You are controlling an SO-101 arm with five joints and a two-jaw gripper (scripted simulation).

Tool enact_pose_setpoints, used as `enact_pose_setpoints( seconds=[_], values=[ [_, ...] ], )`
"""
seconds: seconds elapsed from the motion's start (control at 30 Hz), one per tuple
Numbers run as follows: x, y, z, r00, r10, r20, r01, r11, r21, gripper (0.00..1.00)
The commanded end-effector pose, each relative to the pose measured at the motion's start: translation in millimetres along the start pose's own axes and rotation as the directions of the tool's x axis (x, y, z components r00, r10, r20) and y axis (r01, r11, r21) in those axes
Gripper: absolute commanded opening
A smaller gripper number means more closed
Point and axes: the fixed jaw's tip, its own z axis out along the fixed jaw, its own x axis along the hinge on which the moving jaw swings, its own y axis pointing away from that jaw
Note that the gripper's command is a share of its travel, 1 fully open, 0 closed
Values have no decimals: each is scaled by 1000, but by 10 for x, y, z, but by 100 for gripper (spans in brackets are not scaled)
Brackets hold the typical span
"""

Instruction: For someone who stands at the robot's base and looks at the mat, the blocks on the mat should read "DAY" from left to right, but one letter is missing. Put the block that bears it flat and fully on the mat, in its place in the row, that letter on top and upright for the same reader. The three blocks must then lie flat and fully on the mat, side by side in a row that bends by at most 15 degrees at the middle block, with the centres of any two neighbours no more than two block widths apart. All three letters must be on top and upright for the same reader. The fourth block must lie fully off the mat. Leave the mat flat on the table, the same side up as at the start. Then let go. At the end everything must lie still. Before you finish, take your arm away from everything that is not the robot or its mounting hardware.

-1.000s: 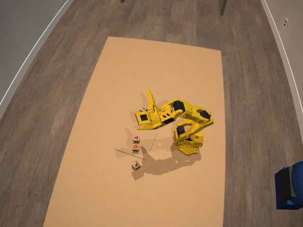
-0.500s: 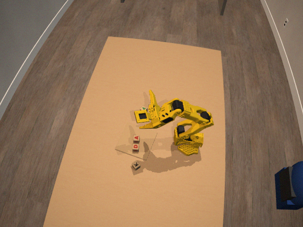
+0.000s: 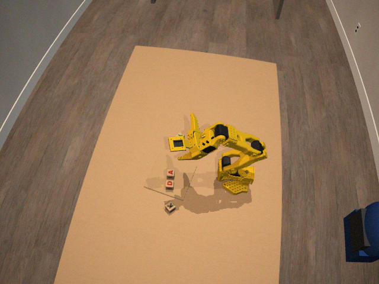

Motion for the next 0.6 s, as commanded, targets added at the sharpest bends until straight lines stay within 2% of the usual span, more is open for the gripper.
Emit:
enact_pose_setpoints(
  seconds=[0.0,0.17,0.43,0.57],
  values=[
    [-44,-45,-66,999,31,25,-32,999,18,100],
    [-30,-49,-63,999,38,17,-38,999,19,100],
    [157,-108,-40,987,134,-91,-131,990,44,100],
    [185,-115,-38,983,149,-107,-145,988,48,100]
  ],
)
